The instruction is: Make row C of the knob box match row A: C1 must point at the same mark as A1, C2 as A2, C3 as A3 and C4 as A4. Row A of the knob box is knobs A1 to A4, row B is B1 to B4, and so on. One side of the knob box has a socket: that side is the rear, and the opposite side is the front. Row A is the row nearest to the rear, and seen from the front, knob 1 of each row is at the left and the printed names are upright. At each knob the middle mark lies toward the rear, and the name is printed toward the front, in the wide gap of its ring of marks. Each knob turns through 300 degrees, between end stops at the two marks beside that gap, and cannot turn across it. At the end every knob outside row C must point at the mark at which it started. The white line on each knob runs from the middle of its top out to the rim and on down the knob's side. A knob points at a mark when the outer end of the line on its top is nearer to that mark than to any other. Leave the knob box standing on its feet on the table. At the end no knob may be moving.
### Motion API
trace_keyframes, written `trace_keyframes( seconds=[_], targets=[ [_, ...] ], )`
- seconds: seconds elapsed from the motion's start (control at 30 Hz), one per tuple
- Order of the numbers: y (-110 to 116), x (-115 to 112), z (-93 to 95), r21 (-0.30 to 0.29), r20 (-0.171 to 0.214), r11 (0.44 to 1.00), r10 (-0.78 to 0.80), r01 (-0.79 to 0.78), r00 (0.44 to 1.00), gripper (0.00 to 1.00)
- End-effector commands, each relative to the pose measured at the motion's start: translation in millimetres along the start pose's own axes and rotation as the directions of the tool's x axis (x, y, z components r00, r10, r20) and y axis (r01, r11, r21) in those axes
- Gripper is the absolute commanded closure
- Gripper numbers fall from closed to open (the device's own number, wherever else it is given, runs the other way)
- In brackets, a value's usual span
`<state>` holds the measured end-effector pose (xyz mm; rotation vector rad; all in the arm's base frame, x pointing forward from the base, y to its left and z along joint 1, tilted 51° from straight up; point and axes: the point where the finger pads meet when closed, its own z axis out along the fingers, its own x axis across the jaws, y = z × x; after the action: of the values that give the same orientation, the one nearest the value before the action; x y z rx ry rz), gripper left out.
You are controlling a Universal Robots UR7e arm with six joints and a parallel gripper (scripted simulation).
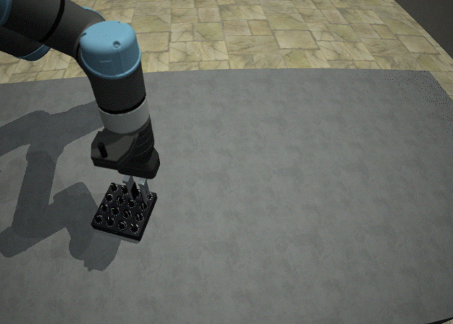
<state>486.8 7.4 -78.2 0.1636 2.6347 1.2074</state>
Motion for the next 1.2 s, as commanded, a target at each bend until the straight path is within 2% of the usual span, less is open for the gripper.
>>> trace_keyframes(
  seconds=[0.0, 0.5, 1.17],
  targets=[
    [0.0, 0.5, 8.9, -0.001, 0.000, 1.000, 0.001, -0.001, 1.000, 0.54],
    [-0.2, 0.5, 17.9, -0.001, 0.000, 1.000, 0.001, -0.001, 1.000, 0.54],
    [-0.6, 0.1, 17.8, 0.000, 0.002, 1.000, 0.001, -0.001, 1.000, 0.54]
  ],
)
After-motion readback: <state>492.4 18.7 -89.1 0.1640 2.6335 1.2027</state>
